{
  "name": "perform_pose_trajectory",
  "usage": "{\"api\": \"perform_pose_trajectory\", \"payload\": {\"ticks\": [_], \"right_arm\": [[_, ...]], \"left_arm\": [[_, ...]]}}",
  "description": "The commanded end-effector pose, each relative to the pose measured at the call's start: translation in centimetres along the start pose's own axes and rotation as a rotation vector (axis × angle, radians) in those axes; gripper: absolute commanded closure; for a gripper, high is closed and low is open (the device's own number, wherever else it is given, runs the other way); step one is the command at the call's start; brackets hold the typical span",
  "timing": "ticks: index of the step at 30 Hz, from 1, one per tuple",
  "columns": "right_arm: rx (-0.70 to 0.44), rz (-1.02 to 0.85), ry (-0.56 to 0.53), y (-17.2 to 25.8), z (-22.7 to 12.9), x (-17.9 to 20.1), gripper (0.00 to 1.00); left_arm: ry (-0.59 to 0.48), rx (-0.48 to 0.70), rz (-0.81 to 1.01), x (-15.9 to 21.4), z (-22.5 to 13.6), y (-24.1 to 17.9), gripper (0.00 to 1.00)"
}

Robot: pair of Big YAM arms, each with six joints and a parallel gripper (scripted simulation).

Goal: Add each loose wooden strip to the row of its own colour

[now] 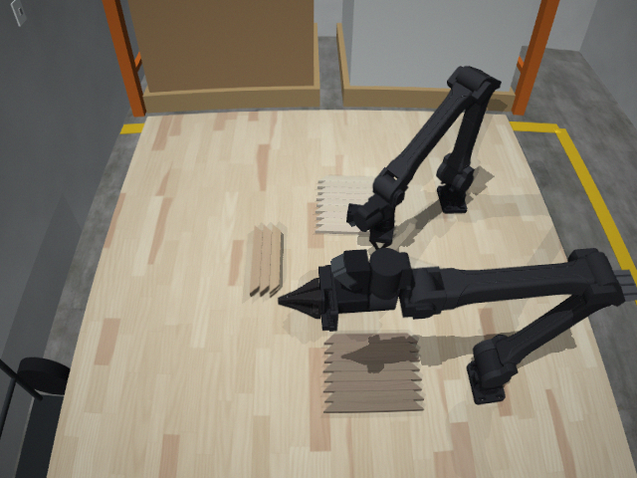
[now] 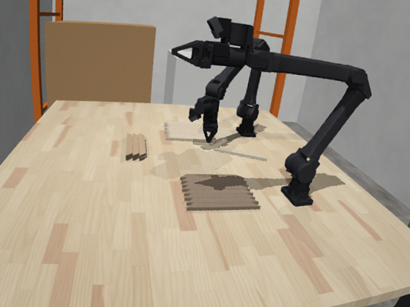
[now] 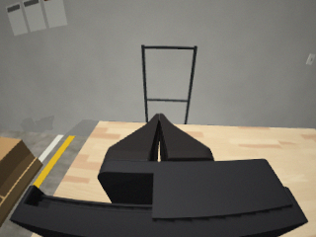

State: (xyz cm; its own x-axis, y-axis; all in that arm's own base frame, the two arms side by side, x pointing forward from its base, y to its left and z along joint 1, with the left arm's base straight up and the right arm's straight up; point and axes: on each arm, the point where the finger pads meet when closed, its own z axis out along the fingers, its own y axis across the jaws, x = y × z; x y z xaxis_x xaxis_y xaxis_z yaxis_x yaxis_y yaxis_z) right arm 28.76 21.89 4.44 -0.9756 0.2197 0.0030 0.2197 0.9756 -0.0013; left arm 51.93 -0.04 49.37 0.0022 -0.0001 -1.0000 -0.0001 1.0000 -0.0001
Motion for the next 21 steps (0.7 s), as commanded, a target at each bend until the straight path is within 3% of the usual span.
{"api": "perform_pose_trajectory", "payload": {"ticks": [1, 6, 9, 21], "right_arm": [[-0.013, 0.072, -0.016, 1.6, -0.9, 1.9, 0.58], [-0.017, 0.111, -0.017, 2.7, -1.1, 4.5, 0.58], [-0.006, 0.127, -0.012, 2.5, -0.3, 3.8, 0.58], [-0.018, 0.207, -0.012, 4.3, -1.2, 10.9, 0.58]], "left_arm": [[0.002, 0.019, -0.004, 0.3, 0.2, -0.9, 0.99], [0.005, 0.02, -0.004, 0.5, 0.2, -0.9, 0.99], [0.005, 0.02, -0.004, 0.5, 0.2, -0.9, 0.99], [-0.003, 0.02, -0.003, 0.0, 0.1, -0.9, 0.99]]}}
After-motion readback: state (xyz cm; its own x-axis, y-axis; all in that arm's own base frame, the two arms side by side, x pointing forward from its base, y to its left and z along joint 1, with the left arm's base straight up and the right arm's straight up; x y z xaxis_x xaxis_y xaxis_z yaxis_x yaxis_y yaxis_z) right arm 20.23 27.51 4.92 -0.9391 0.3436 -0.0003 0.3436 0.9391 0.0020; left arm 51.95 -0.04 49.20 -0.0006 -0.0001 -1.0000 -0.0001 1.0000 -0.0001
